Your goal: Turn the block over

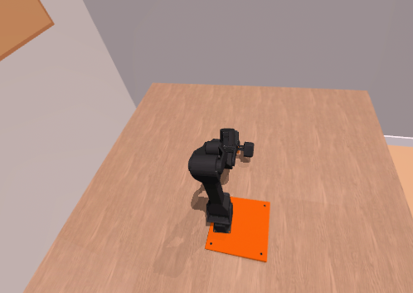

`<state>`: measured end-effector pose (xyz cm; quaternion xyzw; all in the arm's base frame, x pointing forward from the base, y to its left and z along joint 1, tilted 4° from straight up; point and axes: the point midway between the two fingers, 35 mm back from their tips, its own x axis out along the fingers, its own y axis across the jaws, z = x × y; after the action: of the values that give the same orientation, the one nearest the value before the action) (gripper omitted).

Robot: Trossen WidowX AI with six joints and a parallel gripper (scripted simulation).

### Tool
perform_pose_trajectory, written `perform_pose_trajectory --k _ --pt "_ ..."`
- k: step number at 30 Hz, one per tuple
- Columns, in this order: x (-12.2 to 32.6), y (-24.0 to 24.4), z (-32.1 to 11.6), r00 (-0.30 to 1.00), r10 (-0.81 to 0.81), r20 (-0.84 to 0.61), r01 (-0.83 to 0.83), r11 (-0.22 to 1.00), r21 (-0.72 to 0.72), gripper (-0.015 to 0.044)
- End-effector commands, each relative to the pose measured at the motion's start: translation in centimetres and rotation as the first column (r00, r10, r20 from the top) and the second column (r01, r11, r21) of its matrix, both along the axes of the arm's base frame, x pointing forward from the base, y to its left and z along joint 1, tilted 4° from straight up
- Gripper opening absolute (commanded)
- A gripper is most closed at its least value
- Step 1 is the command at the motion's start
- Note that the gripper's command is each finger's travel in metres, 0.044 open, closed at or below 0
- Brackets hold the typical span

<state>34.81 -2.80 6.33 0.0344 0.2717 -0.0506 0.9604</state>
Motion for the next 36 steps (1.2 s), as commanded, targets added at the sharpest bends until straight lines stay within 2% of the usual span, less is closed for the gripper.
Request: perform_pose_trajectory --k 1,8,26,36 --pt "-1.7 0.2 6.2 0.981 0.029 -0.19 -0.023 0.999 0.031 0.044" --pt "-4.7 0.4 6.5 0.943 0.036 -0.332 -0.02 0.998 0.052 0.044" --pt "-4.8 0.4 6.6 0.939 0.037 -0.341 -0.02 0.998 0.053 0.044" --pt "-2.1 0.0 8.2 0.781 0.071 -0.621 -0.021 0.996 0.088 0.044"
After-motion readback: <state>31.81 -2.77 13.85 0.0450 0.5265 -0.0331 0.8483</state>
